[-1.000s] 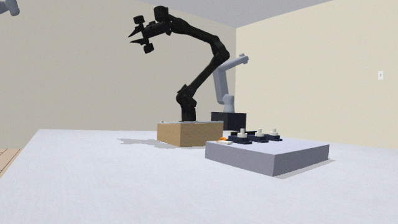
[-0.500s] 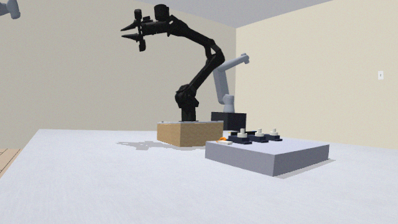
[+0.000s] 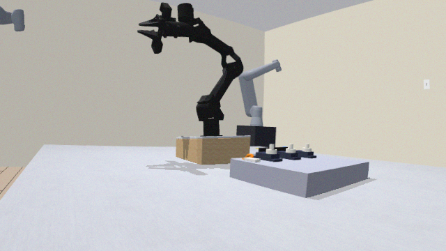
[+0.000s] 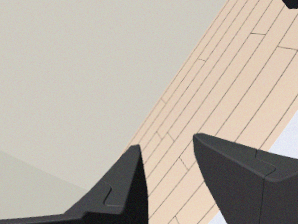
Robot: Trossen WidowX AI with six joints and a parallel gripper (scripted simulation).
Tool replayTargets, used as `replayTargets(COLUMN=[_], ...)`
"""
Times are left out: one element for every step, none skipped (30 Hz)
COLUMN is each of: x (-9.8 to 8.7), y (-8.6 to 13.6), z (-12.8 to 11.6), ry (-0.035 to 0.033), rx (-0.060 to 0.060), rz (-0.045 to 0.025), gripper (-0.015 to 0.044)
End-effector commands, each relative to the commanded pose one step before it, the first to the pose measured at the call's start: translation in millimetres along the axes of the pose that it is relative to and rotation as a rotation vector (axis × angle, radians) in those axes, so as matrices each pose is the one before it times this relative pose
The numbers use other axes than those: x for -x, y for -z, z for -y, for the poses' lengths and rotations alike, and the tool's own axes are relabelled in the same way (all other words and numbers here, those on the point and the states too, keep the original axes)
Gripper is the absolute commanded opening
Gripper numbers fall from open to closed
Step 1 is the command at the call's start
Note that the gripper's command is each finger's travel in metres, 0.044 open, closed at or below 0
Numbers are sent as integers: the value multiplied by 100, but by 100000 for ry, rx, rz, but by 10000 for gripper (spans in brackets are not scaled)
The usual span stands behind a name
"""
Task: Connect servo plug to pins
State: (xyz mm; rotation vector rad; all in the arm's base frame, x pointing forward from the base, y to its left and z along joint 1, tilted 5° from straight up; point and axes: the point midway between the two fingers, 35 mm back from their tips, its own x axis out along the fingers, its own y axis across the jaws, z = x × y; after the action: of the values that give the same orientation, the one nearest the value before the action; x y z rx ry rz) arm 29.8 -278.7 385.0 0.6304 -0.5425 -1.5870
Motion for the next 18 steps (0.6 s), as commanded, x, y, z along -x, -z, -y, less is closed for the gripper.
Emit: replayTargets(x=[211,63,80,28,28,29,29,29,43,28,28,28,28,28,27,27,26,26], y=[2347,479,586,525,536,542,542,539,515,525,524,520,514,506,498,491,482,471], z=[-1714,-502,-484,-525,-548,-568,-582,-594,-604,-610,-625,-637,-647,-655,-663,-673,-679,-683], ry=[-8683,-2354,-2077,-2379,-2477,-2552,-2601,-2636,-2584,-2678,-2729,-2764,-2792,-2812,-2830,-2854,-2864,-2865], rx=[5835,1647,1260,1349,1436,1463,1476,1480,1556,1469,1482,1486,1486,1482,1478,1476,1467,1455], rz=[-6977,-1238,-1792,-1542,-1546,-1548,-1531,-1505,-1446,-1433,-1413,-1384,-1350,-1313,-1274,-1238,-1195,-1150], gripper=[115,115,115,115,115,115,115,115,115,115,115,115,115,115,115,115,115,115])
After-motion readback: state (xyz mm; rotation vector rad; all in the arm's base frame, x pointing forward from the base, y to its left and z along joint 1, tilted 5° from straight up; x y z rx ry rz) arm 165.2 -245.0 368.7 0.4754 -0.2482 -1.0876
